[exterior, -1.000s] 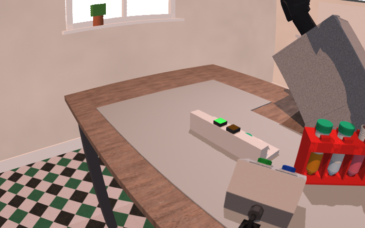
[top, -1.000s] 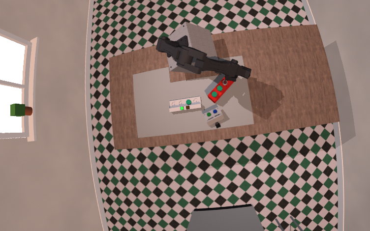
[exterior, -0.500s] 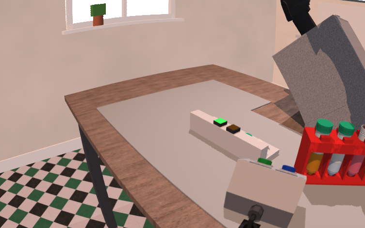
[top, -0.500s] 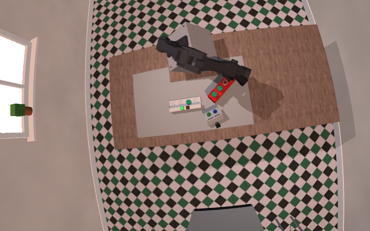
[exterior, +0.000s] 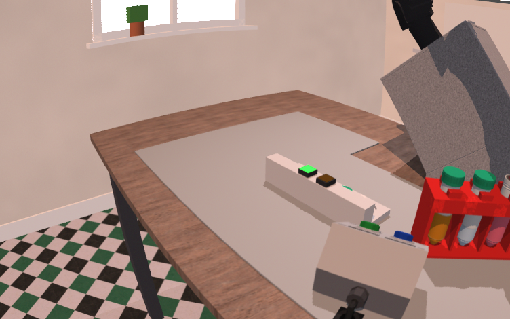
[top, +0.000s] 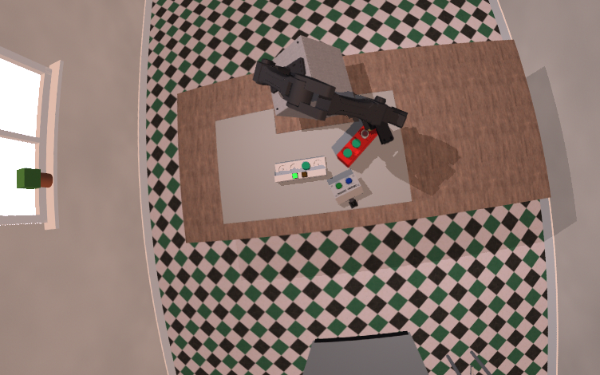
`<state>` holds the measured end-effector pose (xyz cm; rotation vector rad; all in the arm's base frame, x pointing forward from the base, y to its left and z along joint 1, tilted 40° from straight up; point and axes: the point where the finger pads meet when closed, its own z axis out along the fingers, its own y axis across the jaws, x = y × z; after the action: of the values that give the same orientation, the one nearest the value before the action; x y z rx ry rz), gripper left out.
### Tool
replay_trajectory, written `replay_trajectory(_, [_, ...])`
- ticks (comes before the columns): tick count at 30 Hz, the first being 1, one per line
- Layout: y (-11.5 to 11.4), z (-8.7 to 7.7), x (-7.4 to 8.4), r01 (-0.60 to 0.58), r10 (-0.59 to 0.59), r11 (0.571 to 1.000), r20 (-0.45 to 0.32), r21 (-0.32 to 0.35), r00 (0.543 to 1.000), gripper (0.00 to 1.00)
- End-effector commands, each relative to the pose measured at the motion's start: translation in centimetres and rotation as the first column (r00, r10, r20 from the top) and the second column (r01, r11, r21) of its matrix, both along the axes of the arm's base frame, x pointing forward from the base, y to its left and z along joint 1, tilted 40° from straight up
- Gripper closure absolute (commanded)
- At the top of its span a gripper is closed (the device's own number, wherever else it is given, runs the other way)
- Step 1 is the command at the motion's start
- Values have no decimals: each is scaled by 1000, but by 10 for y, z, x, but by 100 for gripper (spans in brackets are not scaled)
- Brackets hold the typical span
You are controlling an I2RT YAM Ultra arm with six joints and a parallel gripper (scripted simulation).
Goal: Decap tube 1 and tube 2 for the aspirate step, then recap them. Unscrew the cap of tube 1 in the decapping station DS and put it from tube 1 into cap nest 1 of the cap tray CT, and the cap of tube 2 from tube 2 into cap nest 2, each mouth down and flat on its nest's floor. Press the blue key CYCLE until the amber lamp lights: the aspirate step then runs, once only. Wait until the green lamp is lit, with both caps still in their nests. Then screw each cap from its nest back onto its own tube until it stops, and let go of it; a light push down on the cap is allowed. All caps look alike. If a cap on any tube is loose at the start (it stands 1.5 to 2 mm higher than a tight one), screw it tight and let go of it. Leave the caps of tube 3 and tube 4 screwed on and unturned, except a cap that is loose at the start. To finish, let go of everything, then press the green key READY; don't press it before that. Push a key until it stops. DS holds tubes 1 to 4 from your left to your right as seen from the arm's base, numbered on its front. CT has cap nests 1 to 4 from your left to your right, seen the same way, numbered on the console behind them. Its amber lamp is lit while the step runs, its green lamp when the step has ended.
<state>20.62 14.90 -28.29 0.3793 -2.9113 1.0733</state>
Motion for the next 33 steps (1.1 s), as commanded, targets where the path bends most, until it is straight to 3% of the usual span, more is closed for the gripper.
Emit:
replay_trajectory(1, [5, 2, 3, 14, -14, 1000, 26, 11, 1000, 51])
replay_trajectory(11, [5, 2, 3, 14, -14, 1000, 26, 11, 1000, 51])
replay_trajectory(28, [34, 36, -1, 14, -14, 1000, 26, 12, 1000, 51])
replay_trajectory(33, [34, 37, -1, 14, -14, 1000, 26, 12, 1000, 51])
